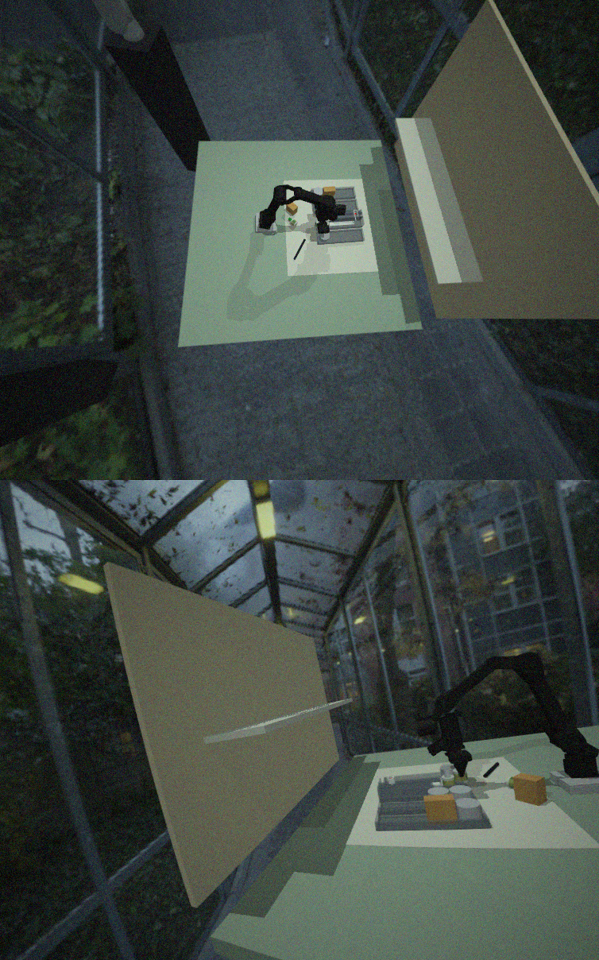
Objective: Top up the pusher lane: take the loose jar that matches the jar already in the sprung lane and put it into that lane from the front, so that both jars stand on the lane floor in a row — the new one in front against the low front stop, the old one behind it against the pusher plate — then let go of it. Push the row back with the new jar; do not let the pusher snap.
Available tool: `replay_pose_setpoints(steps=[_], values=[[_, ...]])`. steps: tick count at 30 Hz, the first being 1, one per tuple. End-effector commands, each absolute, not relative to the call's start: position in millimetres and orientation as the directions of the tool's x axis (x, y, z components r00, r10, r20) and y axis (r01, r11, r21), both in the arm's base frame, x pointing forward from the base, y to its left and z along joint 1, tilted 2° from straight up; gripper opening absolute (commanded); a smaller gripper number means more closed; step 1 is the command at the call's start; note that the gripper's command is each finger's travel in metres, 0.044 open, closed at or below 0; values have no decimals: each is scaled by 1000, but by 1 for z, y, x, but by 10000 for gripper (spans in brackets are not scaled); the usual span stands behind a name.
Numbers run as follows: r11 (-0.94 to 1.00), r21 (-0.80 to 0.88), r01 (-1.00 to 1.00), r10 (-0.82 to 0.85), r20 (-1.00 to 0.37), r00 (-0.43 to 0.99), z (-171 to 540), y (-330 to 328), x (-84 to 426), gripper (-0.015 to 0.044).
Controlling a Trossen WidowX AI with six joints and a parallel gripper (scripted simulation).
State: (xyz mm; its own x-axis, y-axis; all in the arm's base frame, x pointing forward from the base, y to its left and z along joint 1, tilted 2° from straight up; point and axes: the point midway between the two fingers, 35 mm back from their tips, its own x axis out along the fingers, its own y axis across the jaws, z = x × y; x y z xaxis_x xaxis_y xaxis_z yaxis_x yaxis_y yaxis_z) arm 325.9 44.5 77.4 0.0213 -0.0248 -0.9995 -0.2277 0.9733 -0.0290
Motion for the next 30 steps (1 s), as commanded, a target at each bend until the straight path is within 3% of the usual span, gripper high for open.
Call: replay_pose_setpoints(steps=[1,30], values=[[974,-31,-223,-17,-998,64,85,48,339,0],[974,-31,-223,-17,-998,64,87,49,343,0]])
